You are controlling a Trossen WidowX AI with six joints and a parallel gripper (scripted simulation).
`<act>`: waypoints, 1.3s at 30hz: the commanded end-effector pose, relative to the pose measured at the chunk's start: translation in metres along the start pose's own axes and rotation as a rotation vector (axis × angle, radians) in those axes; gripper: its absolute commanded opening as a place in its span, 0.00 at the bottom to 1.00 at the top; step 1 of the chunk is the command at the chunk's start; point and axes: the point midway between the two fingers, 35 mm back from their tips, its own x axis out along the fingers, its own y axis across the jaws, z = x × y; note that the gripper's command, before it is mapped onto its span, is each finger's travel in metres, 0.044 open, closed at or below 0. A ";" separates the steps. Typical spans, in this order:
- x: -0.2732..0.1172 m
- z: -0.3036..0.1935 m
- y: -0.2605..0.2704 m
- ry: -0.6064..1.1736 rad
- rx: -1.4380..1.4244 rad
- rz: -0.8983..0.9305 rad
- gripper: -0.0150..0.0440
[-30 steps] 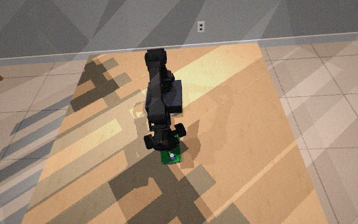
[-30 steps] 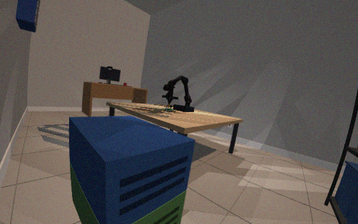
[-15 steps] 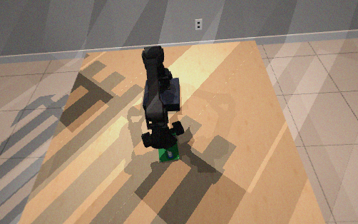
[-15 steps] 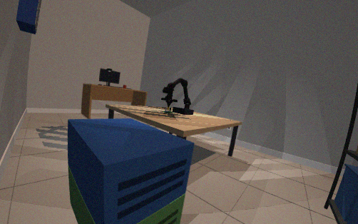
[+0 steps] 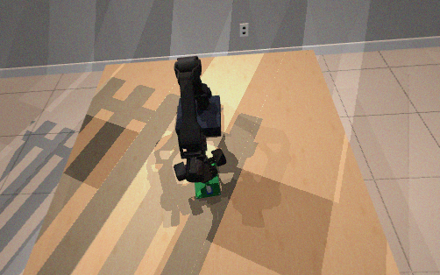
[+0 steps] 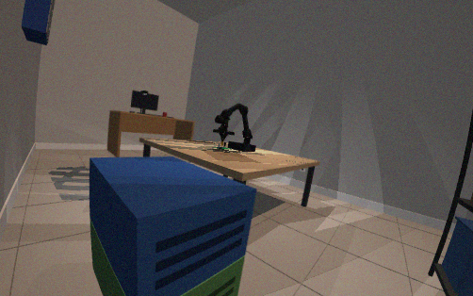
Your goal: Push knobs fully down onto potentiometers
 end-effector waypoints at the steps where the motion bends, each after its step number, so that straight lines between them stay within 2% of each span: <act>1: 0.004 0.001 0.000 -0.002 0.002 0.002 0.25; 39: 0.011 0.001 0.000 -0.002 0.002 0.002 0.25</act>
